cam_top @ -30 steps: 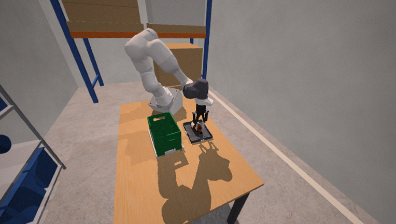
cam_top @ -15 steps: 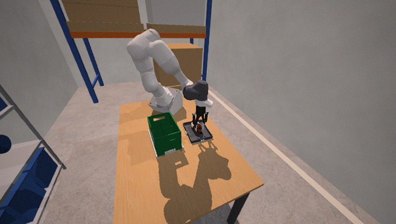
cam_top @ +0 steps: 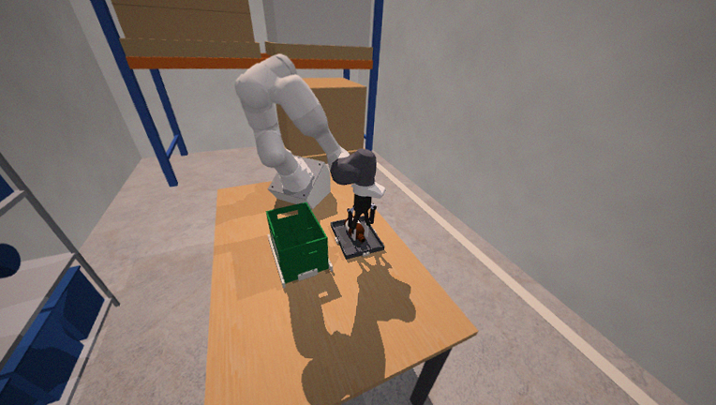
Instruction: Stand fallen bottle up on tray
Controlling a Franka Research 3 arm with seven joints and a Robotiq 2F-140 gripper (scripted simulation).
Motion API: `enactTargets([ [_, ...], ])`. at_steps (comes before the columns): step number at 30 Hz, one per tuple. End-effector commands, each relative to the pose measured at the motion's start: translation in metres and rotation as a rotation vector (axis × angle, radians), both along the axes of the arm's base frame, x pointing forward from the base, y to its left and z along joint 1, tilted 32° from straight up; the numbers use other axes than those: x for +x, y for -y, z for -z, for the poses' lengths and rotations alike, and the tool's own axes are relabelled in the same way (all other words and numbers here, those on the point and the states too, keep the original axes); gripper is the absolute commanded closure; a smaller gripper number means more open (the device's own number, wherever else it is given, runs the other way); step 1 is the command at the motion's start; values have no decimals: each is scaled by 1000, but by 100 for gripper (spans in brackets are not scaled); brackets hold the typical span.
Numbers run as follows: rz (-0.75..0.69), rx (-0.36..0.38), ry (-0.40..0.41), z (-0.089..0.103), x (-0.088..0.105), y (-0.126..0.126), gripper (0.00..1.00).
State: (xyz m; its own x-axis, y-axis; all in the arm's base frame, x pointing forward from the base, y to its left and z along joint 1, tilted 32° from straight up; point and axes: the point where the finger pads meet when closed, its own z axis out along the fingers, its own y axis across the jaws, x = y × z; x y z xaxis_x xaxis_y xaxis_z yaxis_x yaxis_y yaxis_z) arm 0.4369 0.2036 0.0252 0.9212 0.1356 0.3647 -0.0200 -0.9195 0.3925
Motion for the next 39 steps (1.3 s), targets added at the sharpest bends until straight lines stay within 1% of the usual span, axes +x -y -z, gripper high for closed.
enactTargets([
  [1, -8, 9, -1, 4, 3, -3, 62],
  [16, -8, 9, -1, 11, 6, 1, 62],
  [39, -8, 9, -1, 12, 6, 1, 62],
])
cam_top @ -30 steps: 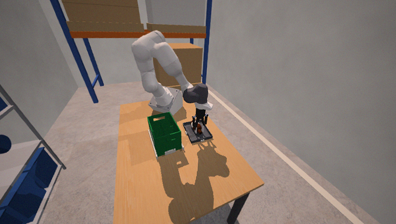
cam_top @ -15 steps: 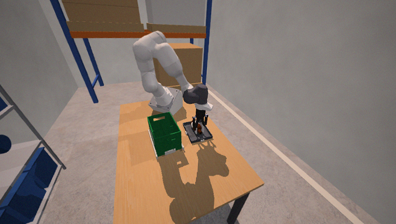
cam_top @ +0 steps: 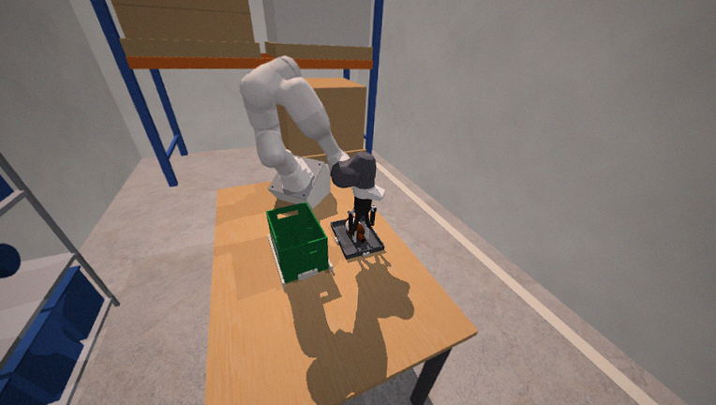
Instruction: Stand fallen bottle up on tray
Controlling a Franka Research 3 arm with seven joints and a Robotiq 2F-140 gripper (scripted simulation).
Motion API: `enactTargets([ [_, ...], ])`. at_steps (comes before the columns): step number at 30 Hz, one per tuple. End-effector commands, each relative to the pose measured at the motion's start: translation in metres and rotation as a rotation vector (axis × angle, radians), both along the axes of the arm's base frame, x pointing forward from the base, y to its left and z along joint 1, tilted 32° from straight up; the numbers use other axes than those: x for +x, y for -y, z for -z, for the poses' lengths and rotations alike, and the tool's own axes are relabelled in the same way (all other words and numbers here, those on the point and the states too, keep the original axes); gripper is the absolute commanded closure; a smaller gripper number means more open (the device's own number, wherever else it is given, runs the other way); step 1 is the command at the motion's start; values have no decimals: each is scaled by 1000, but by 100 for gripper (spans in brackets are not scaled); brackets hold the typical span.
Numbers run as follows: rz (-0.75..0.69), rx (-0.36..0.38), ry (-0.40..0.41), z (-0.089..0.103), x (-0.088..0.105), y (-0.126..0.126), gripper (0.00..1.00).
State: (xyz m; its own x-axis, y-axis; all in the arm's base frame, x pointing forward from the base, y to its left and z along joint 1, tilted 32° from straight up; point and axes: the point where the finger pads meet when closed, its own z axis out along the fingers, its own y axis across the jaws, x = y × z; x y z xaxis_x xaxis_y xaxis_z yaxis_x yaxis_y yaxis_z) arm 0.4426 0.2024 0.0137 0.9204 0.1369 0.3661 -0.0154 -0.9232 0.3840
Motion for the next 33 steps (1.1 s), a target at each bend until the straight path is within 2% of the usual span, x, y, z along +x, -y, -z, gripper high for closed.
enactTargets([
  [1, -3, 0, -1, 0, 1, 0, 62],
  [21, -3, 0, -1, 0, 1, 0, 62],
  [22, -3, 0, -1, 0, 1, 0, 100],
  [33, -3, 0, -1, 0, 1, 0, 100],
])
